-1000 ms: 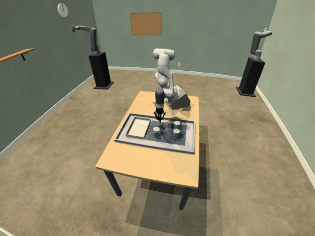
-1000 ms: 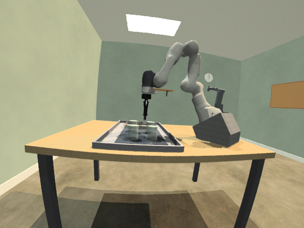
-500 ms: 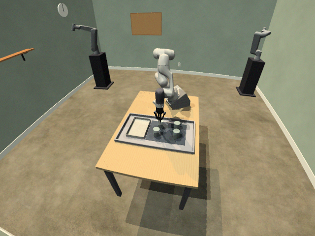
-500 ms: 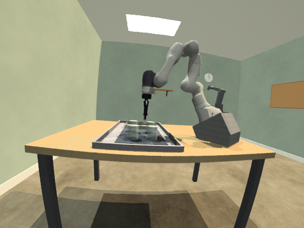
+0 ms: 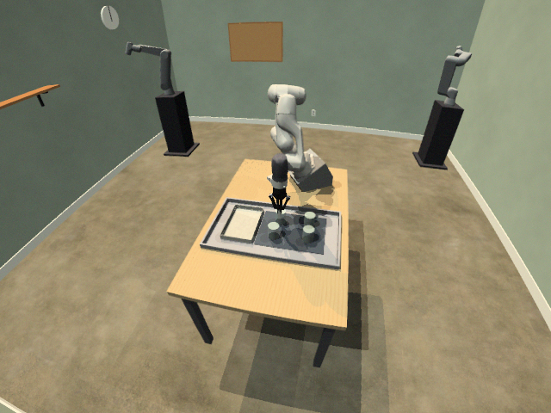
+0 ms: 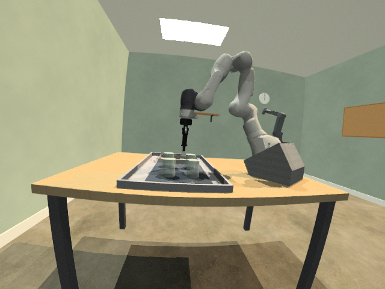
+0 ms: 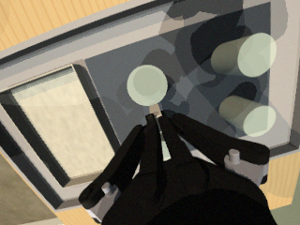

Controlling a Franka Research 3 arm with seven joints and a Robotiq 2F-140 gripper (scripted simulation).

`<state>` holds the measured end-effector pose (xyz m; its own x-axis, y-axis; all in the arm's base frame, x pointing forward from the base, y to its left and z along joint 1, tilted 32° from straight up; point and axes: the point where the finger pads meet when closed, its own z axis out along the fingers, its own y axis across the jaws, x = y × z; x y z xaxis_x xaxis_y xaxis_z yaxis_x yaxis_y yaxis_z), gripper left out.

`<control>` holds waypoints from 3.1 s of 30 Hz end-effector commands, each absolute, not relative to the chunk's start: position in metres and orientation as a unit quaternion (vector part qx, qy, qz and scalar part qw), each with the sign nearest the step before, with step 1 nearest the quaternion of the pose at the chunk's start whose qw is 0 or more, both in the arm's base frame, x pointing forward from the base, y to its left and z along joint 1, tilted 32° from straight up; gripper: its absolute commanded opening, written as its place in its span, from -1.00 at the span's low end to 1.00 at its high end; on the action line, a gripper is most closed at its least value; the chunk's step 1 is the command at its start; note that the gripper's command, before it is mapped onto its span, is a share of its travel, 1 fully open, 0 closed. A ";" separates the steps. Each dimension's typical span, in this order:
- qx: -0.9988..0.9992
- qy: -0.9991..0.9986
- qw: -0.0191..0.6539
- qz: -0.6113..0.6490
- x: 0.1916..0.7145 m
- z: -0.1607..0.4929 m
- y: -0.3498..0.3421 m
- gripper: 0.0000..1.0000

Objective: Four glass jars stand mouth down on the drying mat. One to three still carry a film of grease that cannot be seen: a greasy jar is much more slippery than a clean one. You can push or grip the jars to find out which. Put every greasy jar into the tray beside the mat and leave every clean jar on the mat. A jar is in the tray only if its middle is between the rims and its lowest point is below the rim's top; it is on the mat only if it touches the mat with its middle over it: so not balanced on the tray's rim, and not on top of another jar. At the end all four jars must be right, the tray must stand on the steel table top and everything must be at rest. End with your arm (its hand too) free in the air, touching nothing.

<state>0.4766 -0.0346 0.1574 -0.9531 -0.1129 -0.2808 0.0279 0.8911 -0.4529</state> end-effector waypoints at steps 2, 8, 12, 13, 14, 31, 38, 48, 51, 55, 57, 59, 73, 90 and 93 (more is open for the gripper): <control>-0.019 0.961 0.150 -0.232 0.474 0.158 -0.036 -1.00; -0.019 0.961 0.150 -0.232 0.474 0.158 -0.036 -1.00; -0.019 0.961 0.150 -0.232 0.473 0.158 -0.036 -1.00; -0.019 0.961 0.150 -0.232 0.473 0.158 -0.035 -1.00; -0.019 0.961 0.150 -0.232 0.473 0.158 -0.035 -1.00; -0.019 0.961 0.150 -0.232 0.470 0.159 -0.035 -1.00; -0.019 0.961 0.150 -0.232 0.469 0.159 -0.035 -1.00; -0.019 0.961 0.150 -0.232 0.468 0.160 -0.034 -1.00; -0.019 0.961 0.150 -0.232 0.468 0.160 -0.034 -1.00; -0.019 0.961 0.150 -0.232 0.467 0.160 -0.034 -1.00; -0.019 0.961 0.150 -0.232 0.467 0.160 -0.034 -1.00; -0.019 0.961 0.150 -0.232 0.466 0.160 -0.034 -1.00; -0.019 0.961 0.150 -0.232 0.494 0.160 -0.035 -1.00; -0.019 0.961 0.150 -0.232 0.496 0.160 -0.035 -1.00; -0.019 0.961 0.150 -0.232 0.496 0.160 -0.035 -1.00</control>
